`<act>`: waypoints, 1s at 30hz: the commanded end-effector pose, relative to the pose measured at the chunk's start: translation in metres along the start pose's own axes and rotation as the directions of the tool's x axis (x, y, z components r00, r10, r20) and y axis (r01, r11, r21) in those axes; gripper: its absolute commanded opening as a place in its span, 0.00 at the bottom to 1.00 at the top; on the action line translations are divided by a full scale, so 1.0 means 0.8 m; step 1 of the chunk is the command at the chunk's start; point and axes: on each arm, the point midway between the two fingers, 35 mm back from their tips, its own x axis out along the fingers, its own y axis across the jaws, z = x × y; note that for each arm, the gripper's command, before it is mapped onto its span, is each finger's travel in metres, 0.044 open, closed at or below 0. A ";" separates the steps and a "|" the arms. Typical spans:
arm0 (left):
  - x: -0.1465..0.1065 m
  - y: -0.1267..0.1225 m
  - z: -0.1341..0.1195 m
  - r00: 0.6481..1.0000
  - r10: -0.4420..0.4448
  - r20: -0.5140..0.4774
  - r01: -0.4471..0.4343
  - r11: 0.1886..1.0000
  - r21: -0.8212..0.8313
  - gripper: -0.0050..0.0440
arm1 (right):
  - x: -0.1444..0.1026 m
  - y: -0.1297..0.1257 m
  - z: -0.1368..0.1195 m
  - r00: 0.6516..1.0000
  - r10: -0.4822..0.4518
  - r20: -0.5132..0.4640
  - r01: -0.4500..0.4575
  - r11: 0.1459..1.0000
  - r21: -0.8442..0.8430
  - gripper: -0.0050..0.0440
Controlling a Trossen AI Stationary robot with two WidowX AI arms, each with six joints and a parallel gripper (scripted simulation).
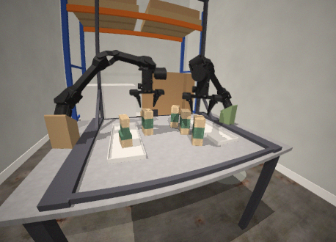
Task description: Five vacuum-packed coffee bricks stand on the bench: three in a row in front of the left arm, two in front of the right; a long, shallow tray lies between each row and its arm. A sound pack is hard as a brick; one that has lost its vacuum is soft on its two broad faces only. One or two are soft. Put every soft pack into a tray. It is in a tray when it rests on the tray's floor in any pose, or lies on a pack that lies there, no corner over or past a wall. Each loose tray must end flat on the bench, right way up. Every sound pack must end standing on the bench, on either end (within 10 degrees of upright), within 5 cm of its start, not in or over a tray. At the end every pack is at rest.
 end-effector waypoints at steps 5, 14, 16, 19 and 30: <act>-0.001 0.005 0.000 1.000 0.005 -0.019 -0.005 1.000 0.017 0.87 | -0.004 -0.003 0.004 1.000 -0.016 -0.004 0.016 1.000 -0.006 0.85; 0.010 0.005 0.000 1.000 0.006 -0.019 -0.005 1.000 0.017 0.87 | 0.007 -0.003 0.004 1.000 -0.016 -0.004 0.016 1.000 -0.006 0.85; 0.014 0.006 0.000 1.000 0.006 -0.019 -0.005 1.000 0.017 0.87 | 0.011 -0.003 0.004 1.000 -0.016 -0.003 0.016 1.000 -0.006 0.85; 0.019 0.006 0.000 1.000 0.006 -0.019 -0.006 1.000 0.017 0.87 | 0.016 -0.003 0.004 1.000 -0.016 -0.003 0.016 1.000 -0.006 0.85; 0.034 0.006 0.000 1.000 0.006 -0.018 -0.006 1.000 0.017 0.87 | 0.031 -0.004 0.004 1.000 -0.016 -0.003 0.016 1.000 -0.006 0.85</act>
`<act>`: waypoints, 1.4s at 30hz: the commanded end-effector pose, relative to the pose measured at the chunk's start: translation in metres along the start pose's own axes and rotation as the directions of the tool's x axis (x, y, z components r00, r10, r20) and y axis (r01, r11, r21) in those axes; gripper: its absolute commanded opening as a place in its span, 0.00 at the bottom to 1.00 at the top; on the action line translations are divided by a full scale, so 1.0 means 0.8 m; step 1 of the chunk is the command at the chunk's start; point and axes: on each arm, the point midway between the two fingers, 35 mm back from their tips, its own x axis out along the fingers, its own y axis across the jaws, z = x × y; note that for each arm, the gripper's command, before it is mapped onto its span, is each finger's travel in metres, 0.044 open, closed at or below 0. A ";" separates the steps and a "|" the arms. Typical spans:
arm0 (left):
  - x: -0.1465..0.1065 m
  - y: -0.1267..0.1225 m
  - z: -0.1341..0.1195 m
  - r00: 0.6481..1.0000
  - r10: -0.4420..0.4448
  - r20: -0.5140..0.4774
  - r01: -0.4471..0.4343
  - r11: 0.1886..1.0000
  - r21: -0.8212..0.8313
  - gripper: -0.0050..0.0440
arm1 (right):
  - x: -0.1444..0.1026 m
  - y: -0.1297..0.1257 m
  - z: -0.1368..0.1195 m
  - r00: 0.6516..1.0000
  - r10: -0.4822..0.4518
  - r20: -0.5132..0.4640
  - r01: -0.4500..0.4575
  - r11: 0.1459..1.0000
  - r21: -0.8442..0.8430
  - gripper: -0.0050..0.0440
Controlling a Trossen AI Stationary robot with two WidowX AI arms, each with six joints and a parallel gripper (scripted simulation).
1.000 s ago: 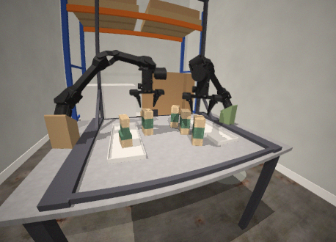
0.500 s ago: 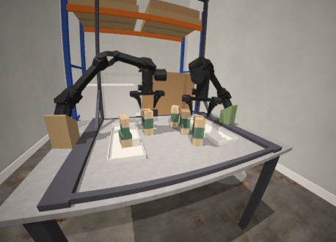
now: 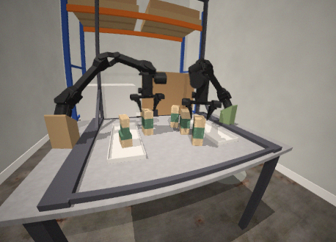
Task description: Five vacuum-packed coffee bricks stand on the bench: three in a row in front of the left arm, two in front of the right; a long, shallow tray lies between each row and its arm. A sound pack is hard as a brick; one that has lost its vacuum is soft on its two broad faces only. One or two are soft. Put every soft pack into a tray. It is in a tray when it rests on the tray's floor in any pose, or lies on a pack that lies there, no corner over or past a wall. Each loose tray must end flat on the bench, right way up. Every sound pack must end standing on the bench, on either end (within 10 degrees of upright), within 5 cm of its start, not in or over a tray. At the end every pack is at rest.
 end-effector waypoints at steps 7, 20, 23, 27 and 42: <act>0.009 0.005 0.002 1.000 0.010 -0.010 -0.010 1.000 0.005 0.87 | 0.011 -0.001 0.004 1.000 -0.010 -0.001 0.010 1.000 -0.005 0.85; 0.028 0.006 0.002 1.000 0.010 -0.009 -0.010 1.000 0.005 0.87 | 0.029 -0.001 0.005 1.000 -0.010 -0.001 0.010 1.000 -0.005 0.85; 0.033 0.006 0.002 1.000 0.010 -0.009 -0.010 1.000 0.005 0.87 | 0.034 -0.001 0.005 1.000 -0.010 -0.001 0.010 1.000 -0.005 0.85; 0.039 0.006 0.002 1.000 0.011 -0.009 -0.010 1.000 0.005 0.87 | 0.041 -0.001 0.005 1.000 -0.010 -0.001 0.010 1.000 -0.005 0.85; 0.055 0.006 0.002 1.000 0.011 -0.009 -0.011 1.000 0.005 0.87 | 0.061 -0.002 0.005 1.000 -0.010 0.000 0.010 1.000 -0.005 0.85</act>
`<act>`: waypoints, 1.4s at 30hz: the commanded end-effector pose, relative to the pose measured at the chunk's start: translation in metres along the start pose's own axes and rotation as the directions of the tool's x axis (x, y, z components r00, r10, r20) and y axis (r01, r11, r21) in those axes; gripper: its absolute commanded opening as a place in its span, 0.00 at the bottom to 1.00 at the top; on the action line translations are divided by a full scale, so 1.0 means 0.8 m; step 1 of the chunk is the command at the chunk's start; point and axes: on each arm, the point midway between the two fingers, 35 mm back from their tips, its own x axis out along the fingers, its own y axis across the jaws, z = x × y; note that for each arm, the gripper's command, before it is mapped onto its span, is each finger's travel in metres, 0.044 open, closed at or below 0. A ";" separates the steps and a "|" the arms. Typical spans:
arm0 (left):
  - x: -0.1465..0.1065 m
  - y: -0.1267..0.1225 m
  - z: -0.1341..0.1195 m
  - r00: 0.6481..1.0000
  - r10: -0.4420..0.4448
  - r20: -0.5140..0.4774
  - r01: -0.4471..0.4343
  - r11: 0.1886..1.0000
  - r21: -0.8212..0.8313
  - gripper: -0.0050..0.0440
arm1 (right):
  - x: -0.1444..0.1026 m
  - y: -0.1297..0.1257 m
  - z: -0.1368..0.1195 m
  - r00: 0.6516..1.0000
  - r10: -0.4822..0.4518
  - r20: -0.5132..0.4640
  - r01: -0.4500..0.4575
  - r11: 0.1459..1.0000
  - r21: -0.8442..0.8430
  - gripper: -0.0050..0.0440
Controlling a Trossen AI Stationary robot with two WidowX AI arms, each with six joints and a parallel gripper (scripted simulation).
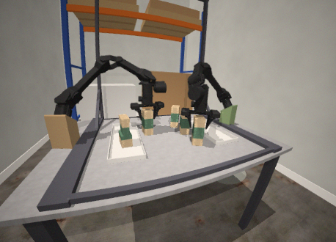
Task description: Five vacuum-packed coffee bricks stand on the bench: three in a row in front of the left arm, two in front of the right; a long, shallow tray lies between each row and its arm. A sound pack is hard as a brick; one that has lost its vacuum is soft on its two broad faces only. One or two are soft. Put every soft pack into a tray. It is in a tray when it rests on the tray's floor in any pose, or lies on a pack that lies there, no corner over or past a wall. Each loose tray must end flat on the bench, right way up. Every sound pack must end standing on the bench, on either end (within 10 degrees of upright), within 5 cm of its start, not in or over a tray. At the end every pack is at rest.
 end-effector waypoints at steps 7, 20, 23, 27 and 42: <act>-0.007 0.007 0.001 1.000 0.014 -0.011 -0.013 1.000 0.006 0.87 | -0.001 -0.001 0.004 1.000 -0.008 -0.003 0.008 1.000 -0.004 0.85; -0.006 0.007 0.001 1.000 0.014 -0.011 -0.013 1.000 0.006 0.36 | -0.001 -0.001 0.004 1.000 -0.008 -0.003 0.008 1.000 -0.004 0.34; -0.007 0.007 0.001 1.000 0.014 -0.011 -0.013 1.000 0.006 0.36 | -0.001 -0.001 0.004 1.000 -0.008 -0.003 0.008 1.000 -0.004 0.34; -0.007 0.007 0.001 1.000 0.014 -0.011 -0.013 1.000 0.006 0.36 | 0.000 -0.001 0.004 1.000 -0.008 -0.003 0.008 1.000 -0.004 0.34; -0.006 0.007 0.001 1.000 0.014 -0.011 -0.013 1.000 0.006 0.36 | 0.000 -0.001 0.004 1.000 -0.008 -0.003 0.008 1.000 -0.005 0.34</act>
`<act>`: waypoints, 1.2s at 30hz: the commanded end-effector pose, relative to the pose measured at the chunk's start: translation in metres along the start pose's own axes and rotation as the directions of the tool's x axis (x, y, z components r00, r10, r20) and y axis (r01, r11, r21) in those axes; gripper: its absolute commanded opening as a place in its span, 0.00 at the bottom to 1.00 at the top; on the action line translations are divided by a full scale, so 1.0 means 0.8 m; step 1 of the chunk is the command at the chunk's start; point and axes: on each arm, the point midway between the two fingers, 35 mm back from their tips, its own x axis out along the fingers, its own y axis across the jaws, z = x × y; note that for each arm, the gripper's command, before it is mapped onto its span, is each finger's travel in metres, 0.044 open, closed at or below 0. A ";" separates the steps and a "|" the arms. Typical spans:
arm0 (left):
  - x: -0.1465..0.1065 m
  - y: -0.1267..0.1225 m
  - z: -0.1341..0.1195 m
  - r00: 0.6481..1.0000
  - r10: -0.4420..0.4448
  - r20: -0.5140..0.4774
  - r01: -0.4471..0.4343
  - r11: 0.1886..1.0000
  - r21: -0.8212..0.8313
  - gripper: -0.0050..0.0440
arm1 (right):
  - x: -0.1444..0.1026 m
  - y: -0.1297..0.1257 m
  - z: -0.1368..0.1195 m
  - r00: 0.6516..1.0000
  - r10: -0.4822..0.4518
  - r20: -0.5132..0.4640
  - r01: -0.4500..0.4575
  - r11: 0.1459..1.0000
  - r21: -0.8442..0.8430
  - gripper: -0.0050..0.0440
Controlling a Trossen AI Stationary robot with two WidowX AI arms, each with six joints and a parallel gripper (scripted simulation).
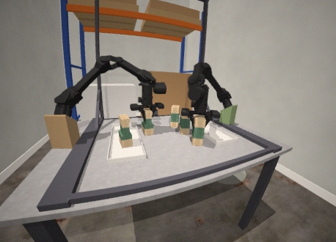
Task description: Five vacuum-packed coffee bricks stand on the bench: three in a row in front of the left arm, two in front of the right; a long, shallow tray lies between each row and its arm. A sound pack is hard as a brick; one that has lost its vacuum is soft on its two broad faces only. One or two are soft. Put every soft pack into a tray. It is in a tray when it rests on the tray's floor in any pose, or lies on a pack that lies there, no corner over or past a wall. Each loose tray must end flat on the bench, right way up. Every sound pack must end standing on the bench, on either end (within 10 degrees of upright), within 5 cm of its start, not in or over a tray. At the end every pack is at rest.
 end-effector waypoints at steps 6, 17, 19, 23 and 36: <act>-0.009 0.007 -0.001 1.000 0.013 -0.015 -0.013 1.000 0.007 0.36 | -0.007 -0.004 0.004 1.000 -0.017 -0.004 0.017 1.000 -0.007 0.34; -0.009 0.007 -0.001 1.000 0.013 -0.015 -0.013 1.000 0.007 0.87 | -0.017 -0.004 0.004 1.000 -0.017 -0.005 0.017 1.000 -0.007 0.34; -0.009 0.007 -0.001 1.000 0.013 -0.015 -0.013 1.000 0.007 0.87 | -0.022 -0.004 0.004 1.000 -0.017 -0.005 0.017 1.000 -0.007 0.34; -0.009 0.007 -0.001 1.000 0.013 -0.015 -0.013 1.000 0.007 0.87 | -0.032 -0.004 0.004 1.000 -0.017 -0.005 0.017 1.000 -0.007 0.34; -0.009 0.007 -0.001 1.000 0.013 -0.015 -0.013 1.000 0.007 0.87 | -0.060 -0.003 0.004 1.000 -0.016 -0.006 0.016 1.000 -0.007 0.34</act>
